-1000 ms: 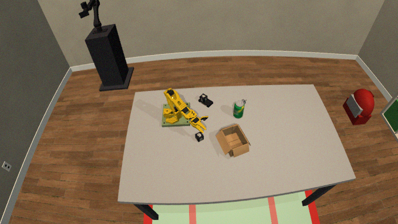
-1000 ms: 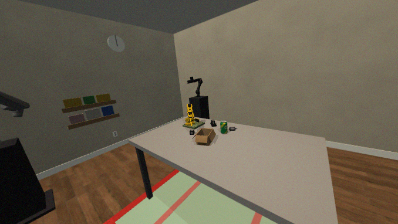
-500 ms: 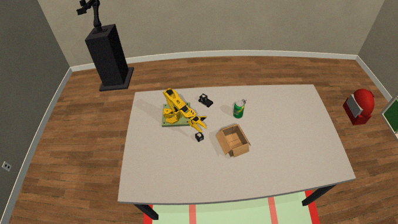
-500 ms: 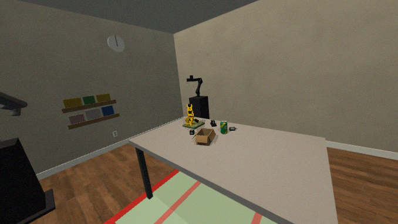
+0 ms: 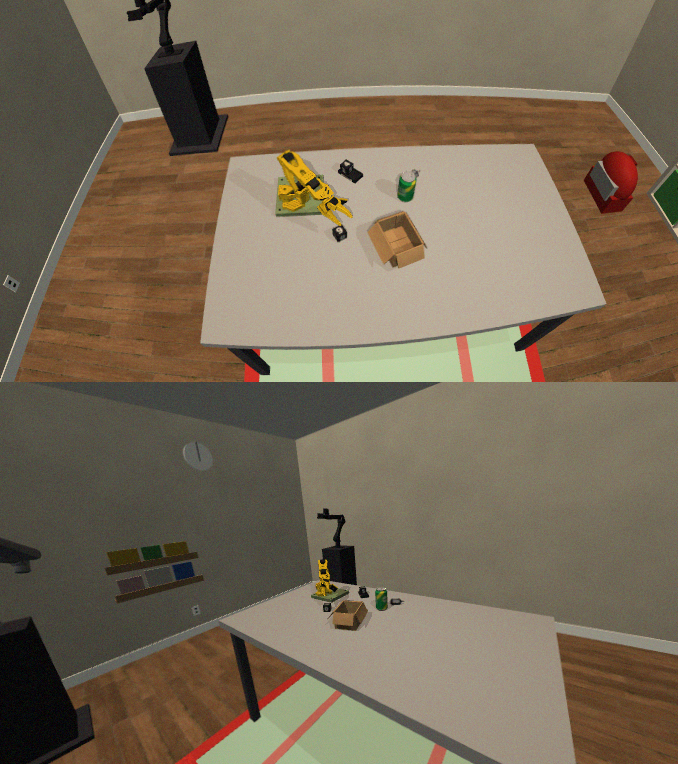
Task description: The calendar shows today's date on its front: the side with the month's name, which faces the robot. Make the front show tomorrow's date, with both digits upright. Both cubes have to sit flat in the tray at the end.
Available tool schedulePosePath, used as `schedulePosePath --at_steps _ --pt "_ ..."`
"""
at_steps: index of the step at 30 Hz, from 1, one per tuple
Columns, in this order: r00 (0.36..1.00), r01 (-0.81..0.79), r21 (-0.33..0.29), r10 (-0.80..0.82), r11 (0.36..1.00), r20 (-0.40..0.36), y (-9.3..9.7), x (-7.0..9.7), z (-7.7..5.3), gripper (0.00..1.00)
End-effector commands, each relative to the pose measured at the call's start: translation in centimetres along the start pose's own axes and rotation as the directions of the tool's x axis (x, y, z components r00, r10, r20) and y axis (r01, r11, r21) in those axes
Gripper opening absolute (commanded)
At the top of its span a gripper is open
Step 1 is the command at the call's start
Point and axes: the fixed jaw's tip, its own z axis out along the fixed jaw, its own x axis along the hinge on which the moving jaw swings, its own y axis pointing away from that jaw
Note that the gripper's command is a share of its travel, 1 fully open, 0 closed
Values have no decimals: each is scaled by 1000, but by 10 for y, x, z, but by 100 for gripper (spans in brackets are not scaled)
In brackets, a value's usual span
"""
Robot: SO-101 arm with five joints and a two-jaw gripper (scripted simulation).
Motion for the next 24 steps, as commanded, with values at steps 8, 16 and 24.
schedulePosePath --at_steps 8,16,24 --pt "958 253 -118 -232 960 169 11 2 -3 35" --pt "912 369 -177 -319 912 256 20 0 -3 35" --pt "845 488 -218 -395 845 361 28 -2 -2 35"
